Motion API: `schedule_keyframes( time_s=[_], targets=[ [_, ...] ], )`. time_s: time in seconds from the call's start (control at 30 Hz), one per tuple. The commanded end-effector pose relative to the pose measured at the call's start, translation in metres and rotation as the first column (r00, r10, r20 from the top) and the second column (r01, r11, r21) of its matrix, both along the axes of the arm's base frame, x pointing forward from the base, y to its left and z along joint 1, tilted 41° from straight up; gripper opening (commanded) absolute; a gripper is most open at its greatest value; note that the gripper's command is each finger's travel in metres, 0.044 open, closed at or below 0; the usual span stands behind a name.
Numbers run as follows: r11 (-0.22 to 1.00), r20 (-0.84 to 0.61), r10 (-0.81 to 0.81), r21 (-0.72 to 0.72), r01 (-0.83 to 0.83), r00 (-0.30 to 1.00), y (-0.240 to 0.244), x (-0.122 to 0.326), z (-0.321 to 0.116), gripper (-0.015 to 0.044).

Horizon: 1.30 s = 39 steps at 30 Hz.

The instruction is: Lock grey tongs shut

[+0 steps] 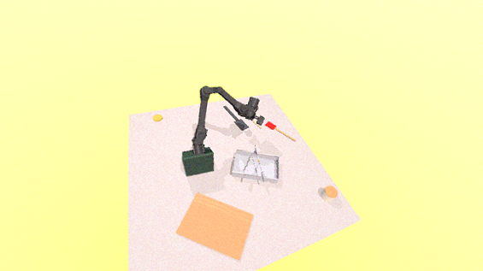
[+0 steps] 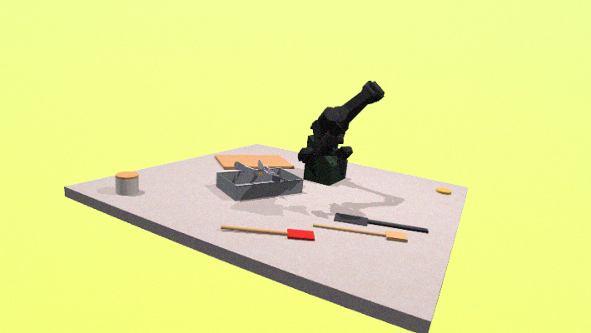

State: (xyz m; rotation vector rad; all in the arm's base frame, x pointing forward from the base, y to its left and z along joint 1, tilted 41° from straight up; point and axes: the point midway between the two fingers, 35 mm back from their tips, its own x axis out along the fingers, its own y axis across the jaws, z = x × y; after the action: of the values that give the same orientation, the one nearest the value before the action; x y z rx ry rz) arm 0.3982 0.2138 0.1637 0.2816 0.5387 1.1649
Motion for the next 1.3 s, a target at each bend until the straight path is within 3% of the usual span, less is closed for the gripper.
schedule_keyframes(
  time_s=[0.0, 0.3, 0.6, 0.97, 1.27],
  targets=[
    [0.982, 0.050, -0.042, -0.185, 0.050, 0.998, -0.046, 0.026, -0.054, 0.0440],
    [0.912, 0.075, 0.017, -0.410, 0.015, 0.997, -0.111, 0.033, -0.119, 0.0440],
    [0.818, 0.027, 0.173, -0.561, -0.128, 0.985, -0.173, 0.011, -0.174, 0.0440],
    [0.717, -0.056, 0.432, -0.583, -0.381, 0.900, -0.235, -0.042, -0.217, 0.0440],
    [0.716, -0.057, 0.438, -0.581, -0.387, 0.897, -0.236, -0.043, -0.218, 0.0440]
  ],
)
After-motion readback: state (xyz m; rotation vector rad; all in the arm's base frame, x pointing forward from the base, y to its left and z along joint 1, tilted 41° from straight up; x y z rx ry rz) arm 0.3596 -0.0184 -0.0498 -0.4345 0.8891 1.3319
